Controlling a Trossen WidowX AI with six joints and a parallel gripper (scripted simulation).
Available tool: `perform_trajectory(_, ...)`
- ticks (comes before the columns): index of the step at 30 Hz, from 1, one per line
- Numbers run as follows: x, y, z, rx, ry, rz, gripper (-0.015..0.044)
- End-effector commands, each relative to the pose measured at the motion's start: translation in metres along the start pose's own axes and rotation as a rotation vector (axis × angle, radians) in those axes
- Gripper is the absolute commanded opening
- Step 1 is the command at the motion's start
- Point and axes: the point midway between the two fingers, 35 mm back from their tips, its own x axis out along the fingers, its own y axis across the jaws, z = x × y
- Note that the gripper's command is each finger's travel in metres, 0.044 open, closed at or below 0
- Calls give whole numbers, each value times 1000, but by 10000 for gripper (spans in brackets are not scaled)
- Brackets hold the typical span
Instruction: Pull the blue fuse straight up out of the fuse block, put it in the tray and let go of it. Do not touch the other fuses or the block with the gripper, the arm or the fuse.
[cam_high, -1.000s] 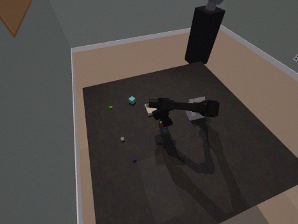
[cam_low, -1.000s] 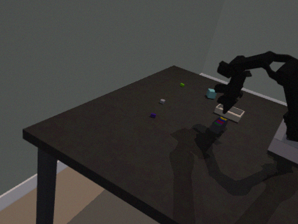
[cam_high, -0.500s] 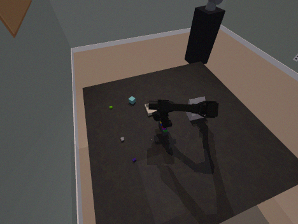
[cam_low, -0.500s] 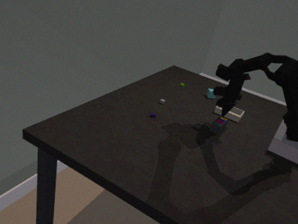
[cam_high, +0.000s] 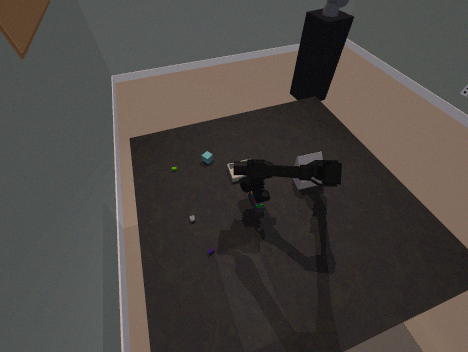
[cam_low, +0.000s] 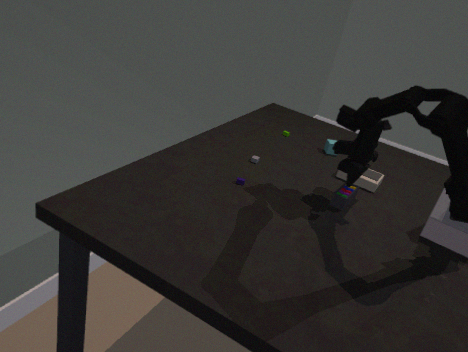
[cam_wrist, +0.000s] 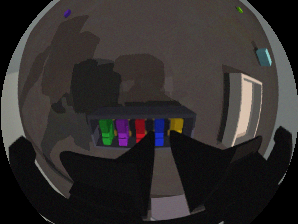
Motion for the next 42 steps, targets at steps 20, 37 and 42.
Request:
perform_trajectory(20, 12, 1, -2, 7, 5, 8, 73)
perform_trajectory(37, 13, 1, -2, 7, 5, 8, 73)
perform_trajectory(42, 12, 0, -2, 2, 5, 2, 60)
